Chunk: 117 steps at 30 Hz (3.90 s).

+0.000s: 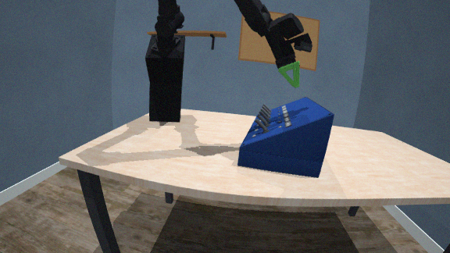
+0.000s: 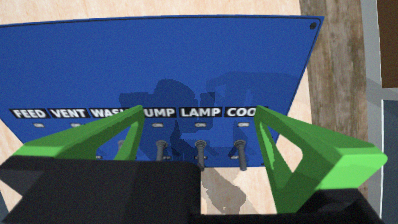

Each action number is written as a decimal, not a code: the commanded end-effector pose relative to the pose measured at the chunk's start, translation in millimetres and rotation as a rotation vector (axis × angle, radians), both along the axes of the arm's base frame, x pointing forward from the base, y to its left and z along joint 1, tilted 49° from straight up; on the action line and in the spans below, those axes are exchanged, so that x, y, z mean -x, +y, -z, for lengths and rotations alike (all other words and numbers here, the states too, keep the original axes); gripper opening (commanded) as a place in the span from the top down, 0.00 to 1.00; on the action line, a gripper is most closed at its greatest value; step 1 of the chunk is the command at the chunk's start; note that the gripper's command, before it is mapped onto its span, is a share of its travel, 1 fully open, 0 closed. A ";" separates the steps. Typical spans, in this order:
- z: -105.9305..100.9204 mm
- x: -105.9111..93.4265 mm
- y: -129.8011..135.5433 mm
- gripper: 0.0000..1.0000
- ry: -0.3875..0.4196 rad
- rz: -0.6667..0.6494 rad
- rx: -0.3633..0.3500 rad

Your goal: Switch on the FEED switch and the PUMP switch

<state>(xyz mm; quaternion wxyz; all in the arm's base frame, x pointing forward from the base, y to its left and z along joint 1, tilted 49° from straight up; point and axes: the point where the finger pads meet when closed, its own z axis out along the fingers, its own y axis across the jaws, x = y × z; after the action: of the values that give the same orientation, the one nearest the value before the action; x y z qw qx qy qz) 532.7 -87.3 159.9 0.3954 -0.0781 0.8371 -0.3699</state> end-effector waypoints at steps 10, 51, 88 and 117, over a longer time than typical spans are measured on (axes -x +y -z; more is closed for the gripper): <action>-14.6 -7.2 2.4 0.00 -0.006 -0.016 0.013; -15.4 -7.1 1.7 0.00 -0.008 -0.015 0.012; -69.6 2.5 -50.8 0.00 -0.015 -0.015 0.016; -66.0 4.5 -50.5 0.00 -0.008 -0.014 0.015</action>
<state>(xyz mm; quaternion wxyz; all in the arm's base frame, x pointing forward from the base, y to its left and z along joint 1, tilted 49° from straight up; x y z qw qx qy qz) 521.3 -140.1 210.4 0.3937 -0.0804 0.8368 -0.3719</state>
